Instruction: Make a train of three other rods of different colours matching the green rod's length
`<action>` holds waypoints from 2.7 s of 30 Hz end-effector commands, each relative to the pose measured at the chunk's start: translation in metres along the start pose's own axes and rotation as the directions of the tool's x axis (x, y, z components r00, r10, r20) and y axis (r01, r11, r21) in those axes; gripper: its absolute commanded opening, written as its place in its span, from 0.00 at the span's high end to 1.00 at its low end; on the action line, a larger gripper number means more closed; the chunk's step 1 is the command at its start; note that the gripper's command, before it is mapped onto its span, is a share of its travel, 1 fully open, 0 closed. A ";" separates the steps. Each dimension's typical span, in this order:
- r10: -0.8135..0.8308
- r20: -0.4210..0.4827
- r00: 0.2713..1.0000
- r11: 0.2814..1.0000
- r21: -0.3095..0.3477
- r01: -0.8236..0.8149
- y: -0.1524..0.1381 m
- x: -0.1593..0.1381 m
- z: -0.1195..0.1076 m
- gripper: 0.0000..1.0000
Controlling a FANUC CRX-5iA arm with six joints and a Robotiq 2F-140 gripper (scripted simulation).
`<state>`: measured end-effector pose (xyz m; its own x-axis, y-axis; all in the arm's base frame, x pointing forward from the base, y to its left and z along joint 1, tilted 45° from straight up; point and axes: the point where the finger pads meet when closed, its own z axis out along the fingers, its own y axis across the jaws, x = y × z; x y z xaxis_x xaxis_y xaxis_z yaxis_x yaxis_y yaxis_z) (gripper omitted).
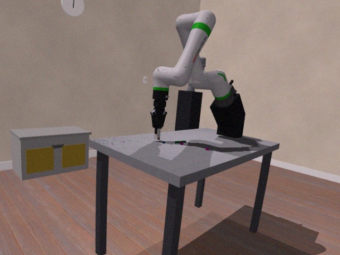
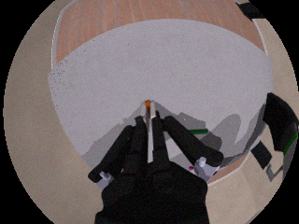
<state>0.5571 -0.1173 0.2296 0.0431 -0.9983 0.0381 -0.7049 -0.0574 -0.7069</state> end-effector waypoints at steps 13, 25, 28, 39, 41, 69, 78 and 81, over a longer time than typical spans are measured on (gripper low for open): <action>0.000 0.000 1.000 1.000 0.000 0.000 0.000 0.000 0.001 0.97; 0.000 0.000 1.000 1.000 0.000 0.000 0.000 0.000 0.001 0.97; 0.000 0.000 1.000 1.000 0.000 0.000 0.000 0.000 0.001 0.97; 0.000 0.000 1.000 1.000 0.000 0.000 0.000 0.000 0.001 0.97; 0.000 0.000 1.000 1.000 0.000 0.000 0.000 0.000 0.001 0.97; 0.000 0.000 1.000 1.000 0.000 0.000 0.000 0.000 0.012 0.97; 0.000 0.000 1.000 1.000 0.000 0.000 0.000 0.000 0.012 0.97; 0.000 0.000 1.000 1.000 0.000 0.000 0.000 0.000 0.012 0.97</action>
<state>0.5659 -0.1173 0.2208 0.0431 -0.9983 0.0382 -0.7050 -0.0574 -0.7069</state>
